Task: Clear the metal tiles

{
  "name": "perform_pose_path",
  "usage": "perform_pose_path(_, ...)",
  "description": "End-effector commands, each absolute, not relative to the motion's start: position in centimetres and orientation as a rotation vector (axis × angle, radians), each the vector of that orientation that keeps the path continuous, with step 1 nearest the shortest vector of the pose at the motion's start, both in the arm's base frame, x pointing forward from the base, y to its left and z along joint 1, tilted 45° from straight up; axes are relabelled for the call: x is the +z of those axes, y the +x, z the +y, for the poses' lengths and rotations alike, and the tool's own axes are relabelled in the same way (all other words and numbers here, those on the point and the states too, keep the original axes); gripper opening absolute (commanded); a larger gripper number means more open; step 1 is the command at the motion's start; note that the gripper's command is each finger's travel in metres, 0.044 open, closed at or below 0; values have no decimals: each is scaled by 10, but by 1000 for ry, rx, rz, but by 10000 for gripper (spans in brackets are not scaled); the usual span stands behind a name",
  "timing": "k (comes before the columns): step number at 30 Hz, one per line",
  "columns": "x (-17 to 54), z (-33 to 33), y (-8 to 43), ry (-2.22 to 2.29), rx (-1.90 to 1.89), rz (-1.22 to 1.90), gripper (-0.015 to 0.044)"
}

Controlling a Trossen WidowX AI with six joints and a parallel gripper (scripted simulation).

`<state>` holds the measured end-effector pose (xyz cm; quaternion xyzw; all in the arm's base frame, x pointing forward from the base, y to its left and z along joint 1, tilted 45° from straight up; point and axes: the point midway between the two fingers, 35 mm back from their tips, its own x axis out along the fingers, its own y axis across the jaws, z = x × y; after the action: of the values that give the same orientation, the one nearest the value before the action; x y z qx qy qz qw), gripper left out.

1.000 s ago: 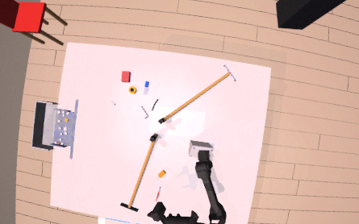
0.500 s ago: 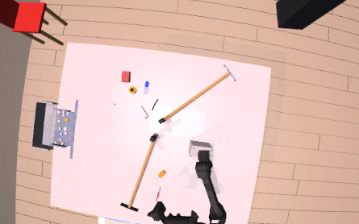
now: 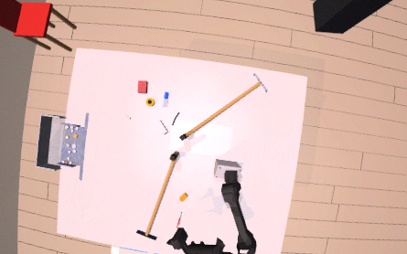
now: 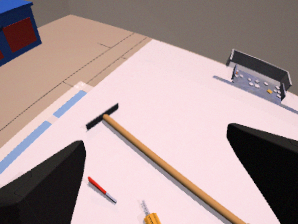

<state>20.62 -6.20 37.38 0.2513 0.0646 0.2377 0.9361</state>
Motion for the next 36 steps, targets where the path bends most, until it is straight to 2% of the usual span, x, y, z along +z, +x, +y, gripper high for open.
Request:
perform_pose_path(1,373,-73,213,588,454,151,440)
perform_pose_path(36,321,-182,277,1395,57,362,440)
